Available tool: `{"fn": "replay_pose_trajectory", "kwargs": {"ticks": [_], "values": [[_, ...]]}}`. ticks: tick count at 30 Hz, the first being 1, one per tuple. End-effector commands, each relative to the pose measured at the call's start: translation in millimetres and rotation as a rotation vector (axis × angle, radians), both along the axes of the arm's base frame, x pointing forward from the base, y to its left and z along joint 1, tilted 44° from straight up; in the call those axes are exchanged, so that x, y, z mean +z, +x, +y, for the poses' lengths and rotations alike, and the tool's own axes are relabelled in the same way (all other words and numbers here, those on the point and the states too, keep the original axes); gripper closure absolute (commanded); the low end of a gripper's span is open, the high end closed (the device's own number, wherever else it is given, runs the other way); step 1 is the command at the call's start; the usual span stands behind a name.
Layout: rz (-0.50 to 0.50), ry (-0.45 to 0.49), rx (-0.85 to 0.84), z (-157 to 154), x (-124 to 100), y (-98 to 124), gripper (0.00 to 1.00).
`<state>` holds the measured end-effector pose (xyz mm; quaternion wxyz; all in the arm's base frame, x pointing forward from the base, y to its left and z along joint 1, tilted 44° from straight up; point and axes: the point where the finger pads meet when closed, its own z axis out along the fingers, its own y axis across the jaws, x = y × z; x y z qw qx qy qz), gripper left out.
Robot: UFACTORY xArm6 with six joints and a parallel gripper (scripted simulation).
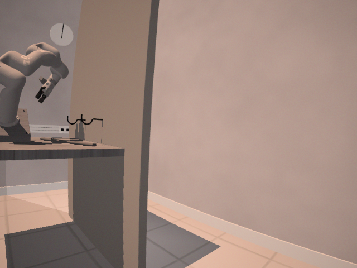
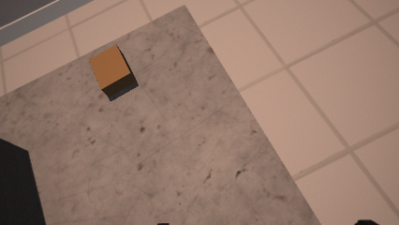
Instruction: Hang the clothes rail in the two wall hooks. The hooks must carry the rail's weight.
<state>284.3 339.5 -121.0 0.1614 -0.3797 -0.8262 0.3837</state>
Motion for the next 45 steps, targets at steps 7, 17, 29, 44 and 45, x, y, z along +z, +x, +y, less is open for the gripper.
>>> {"fn": "replay_pose_trajectory", "kwargs": {"ticks": [7,17,29,44,45], "values": [[0.032,0.079,0.120,-21,21,21,0.00],[0.079,0.140,0.242,-45,41,38,0.00],[0.111,0.174,0.320,-67,58,51,0.00],[0.208,0.256,0.523,-109,88,70,0.00],[0.208,0.256,0.523,-113,91,72,0.00]]}}
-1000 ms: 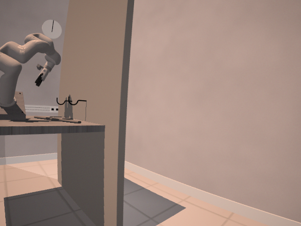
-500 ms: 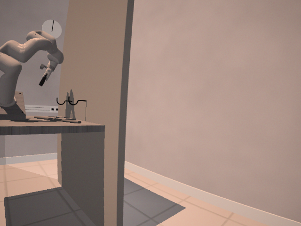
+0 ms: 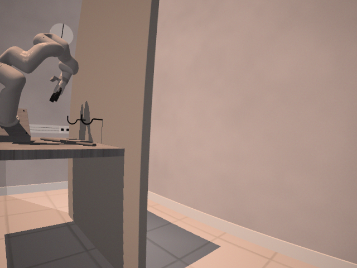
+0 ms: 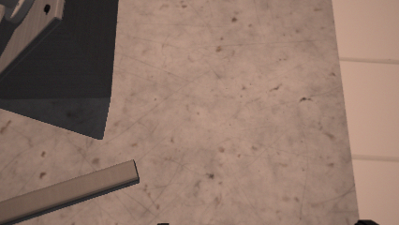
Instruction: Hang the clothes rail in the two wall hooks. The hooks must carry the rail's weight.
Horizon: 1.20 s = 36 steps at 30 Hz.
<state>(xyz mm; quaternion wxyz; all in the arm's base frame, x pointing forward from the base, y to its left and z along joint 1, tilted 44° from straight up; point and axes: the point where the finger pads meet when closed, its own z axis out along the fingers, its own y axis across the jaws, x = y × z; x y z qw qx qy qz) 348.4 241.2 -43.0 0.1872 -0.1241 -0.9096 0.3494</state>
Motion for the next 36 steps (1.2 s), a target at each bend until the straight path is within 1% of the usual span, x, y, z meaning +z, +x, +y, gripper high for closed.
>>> {"fn": "replay_pose_trajectory", "kwargs": {"ticks": [1,2,5,8,10,12,15,17,19,21,23,25,29,32,34,36], "values": [[0.020,0.032,0.062,-15,13,8,0.00],[0.020,0.032,0.062,-15,13,8,0.00],[0.054,0.055,0.132,-27,22,12,0.00],[0.054,0.055,0.132,-32,24,13,0.00],[0.084,0.072,0.189,-40,30,15,0.00],[0.084,0.072,0.189,-40,30,15,0.00],[0.090,0.076,0.202,-48,35,17,0.00],[0.121,0.092,0.259,-56,41,19,0.00],[0.128,0.096,0.273,-64,46,20,0.00],[0.128,0.096,0.273,-64,46,21,0.00],[0.160,0.111,0.330,-73,51,22,0.00],[0.168,0.115,0.343,-81,56,23,0.00],[0.168,0.115,0.343,-81,56,23,0.00],[0.209,0.132,0.414,-94,64,24,0.00],[0.209,0.132,0.414,-98,66,25,0.00],[0.244,0.145,0.470,-106,71,25,0.00]]}}
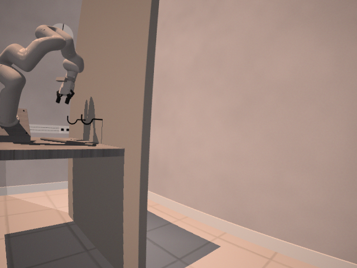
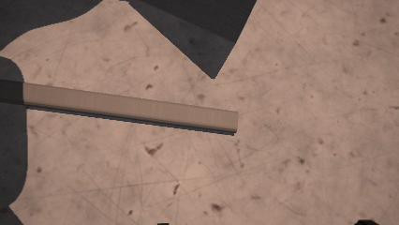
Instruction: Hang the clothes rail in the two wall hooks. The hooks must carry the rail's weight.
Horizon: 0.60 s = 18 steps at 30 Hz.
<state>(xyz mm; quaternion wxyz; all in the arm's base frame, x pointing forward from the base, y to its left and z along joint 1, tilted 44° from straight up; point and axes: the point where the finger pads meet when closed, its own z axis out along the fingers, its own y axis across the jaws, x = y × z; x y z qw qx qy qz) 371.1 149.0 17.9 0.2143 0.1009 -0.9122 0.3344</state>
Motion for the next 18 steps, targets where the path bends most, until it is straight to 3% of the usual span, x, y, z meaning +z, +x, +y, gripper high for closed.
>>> {"fn": "replay_pose_trajectory", "kwargs": {"ticks": [1,18], "values": [[0.049,0.027,0.096,-18,13,2,0.00],[0.175,0.061,0.293,-64,38,0,0.00]]}}
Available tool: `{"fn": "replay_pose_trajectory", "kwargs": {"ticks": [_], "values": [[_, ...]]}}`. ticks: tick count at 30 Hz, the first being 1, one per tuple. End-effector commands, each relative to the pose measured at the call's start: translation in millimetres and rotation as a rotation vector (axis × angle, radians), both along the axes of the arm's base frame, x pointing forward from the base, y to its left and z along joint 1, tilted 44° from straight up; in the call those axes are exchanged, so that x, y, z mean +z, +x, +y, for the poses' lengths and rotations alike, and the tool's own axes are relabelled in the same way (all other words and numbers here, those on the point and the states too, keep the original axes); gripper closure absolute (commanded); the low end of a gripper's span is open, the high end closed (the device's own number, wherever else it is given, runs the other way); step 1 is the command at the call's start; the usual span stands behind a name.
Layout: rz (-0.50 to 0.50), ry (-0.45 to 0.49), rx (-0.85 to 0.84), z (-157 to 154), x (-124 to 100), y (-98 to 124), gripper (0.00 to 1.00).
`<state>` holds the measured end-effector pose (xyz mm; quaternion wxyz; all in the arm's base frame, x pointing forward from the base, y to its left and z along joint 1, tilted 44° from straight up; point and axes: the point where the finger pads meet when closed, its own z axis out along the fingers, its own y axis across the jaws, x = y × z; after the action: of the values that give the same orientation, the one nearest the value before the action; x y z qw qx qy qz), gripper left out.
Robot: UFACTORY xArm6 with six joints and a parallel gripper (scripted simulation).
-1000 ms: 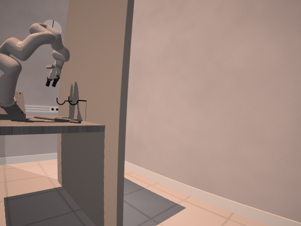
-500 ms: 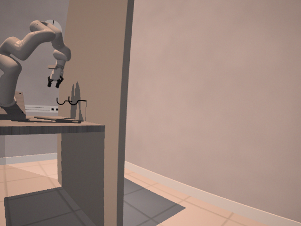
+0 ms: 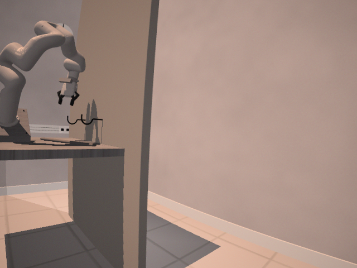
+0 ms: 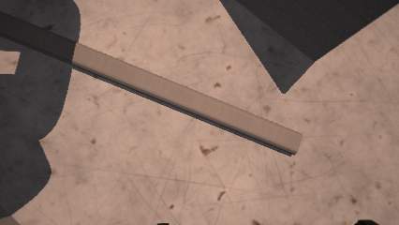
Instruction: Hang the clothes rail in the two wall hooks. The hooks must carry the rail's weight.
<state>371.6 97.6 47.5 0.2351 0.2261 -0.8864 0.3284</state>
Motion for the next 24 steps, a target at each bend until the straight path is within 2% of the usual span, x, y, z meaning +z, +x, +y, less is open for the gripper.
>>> {"fn": "replay_pose_trajectory", "kwargs": {"ticks": [1,9,22,24], "values": [[0.052,0.021,0.091,-17,11,-1,0.00],[0.101,0.030,0.162,-36,20,-4,0.00],[0.257,0.049,0.374,-81,40,-16,0.00],[0.257,0.049,0.374,-82,41,-16,0.00]]}}
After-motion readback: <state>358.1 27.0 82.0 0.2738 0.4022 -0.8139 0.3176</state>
